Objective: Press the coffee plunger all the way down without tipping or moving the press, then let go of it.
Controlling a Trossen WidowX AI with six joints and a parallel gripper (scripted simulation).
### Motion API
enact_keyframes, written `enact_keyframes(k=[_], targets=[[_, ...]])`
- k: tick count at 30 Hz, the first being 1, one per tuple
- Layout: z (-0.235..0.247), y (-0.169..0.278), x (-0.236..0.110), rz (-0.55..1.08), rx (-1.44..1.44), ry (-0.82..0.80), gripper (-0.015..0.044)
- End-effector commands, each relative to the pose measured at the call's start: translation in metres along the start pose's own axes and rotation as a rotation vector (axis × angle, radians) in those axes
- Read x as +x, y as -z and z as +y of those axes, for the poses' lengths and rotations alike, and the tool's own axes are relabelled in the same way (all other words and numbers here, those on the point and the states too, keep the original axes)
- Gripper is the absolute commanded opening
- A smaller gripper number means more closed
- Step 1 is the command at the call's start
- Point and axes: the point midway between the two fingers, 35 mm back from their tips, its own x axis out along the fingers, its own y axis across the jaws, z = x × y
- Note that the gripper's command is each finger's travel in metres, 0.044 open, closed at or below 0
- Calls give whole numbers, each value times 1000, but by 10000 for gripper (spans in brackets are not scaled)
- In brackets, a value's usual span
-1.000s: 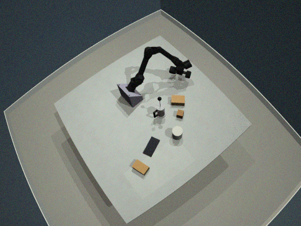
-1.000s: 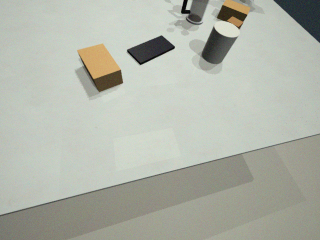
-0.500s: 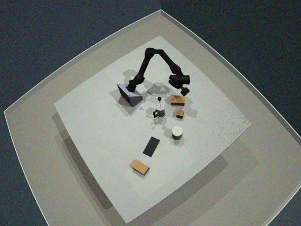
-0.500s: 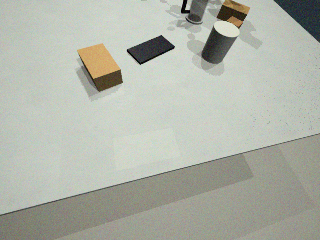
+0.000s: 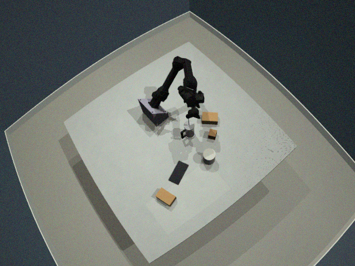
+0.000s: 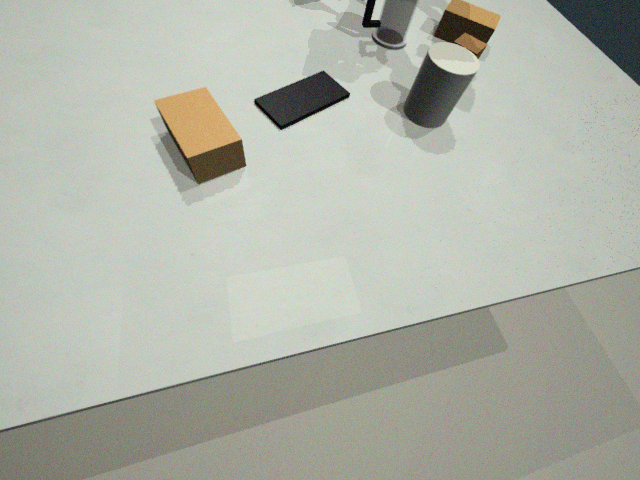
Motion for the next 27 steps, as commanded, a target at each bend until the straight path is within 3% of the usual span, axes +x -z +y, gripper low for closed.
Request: enact_keyframes(k=[1,8,17,21,27], targets=[[-15,16,-28,-45,124,69,440],[-22,27,-48,-125,252,100,440],[-31,55,-120,-471,616,219,440],[-30,59,-115,-478,624,224,440],[-20,75,-81,-476,625,225,440]])
